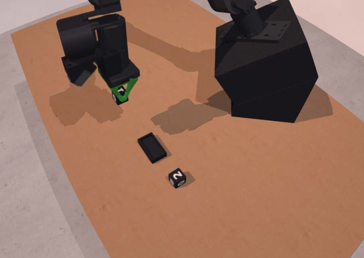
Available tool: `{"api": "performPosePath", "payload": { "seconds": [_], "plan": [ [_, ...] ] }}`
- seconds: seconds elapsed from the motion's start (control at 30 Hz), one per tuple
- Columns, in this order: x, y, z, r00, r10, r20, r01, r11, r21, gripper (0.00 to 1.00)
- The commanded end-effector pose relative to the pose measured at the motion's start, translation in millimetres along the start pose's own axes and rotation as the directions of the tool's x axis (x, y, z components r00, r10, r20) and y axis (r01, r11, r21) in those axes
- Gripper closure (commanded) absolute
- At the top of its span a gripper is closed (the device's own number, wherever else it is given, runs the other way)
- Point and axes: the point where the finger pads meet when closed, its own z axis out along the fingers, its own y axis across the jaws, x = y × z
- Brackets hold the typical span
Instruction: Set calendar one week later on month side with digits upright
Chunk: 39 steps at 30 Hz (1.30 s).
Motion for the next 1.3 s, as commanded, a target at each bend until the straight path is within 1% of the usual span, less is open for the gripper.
{"api": "performPosePath", "payload": {
  "seconds": [0.0,0.03,0.07,0.2,0.27,0.3,0.33,0.4,0.47,0.5,0.53,0.57,0.6,0.67,0.73,0.8,1.07,1.13,1.2,1.27],
  "plan": [
    [16,6,-1.9,0.998,-0.02,-0.056,0.02,1.0,-0.006,0.74],
    [8,4,-4.8,0.999,-0.012,-0.039,0.012,1.0,-0.003,0.74],
    [7,3,-5.3,0.999,-0.011,-0.036,0.011,1.0,-0.004,0.74],
    [7,4,-5.2,0.999,-0.011,-0.036,0.011,1.0,-0.006,0.74],
    [6,10,-2.6,0.999,-0.012,-0.045,0.011,1.0,-0.005,0.74],
    [5,19,-3.3,0.999,-0.006,-0.046,0.005,1.0,-0.006,0.74],
    [5,33,-4.5,0.999,0.002,-0.048,-0.002,1.0,-0.007,0.74],
    [6,66,-8.7,0.999,0.019,-0.048,-0.019,1.0,-0.006,0.74],
    [6,66,-8.7,0.999,0.019,-0.048,-0.019,1.0,-0.006,0.74],
    [14,80,-8.5,0.998,0.016,-0.061,-0.017,1.0,-0.002,0.74],
    [10,89,-12.1,0.999,0.027,-0.047,-0.027,1.0,-0.002,0.74],
    [8,93,-13.7,0.999,0.031,-0.042,-0.032,1.0,-0.002,0.74],
    [2,90,-22.4,0.999,0.05,-0.011,-0.05,0.999,-0.009,0.74],
    [2,90,-22.4,0.999,0.05,-0.011,-0.05,0.999,-0.009,0.74],
    [2,85,-20.4,0.998,0.062,-0.016,-0.062,0.998,-0.002,0.74],
    [2,89,-21.8,0.998,0.054,-0.013,-0.054,0.999,-0.007,0.74],
    [0,89,-21.1,0.998,0.06,-0.004,-0.06,0.998,-0.009,0.74],
    [3,89,-14.5,0.998,0.061,-0.013,-0.061,0.998,-0.004,0.74],
    [16,90,-2.9,0.998,0.037,-0.054,-0.037,0.999,0.005,0.74],
    [22,91,1.8,0.998,0.028,-0.065,-0.028,1.0,0.003,0.74]
  ]
}}
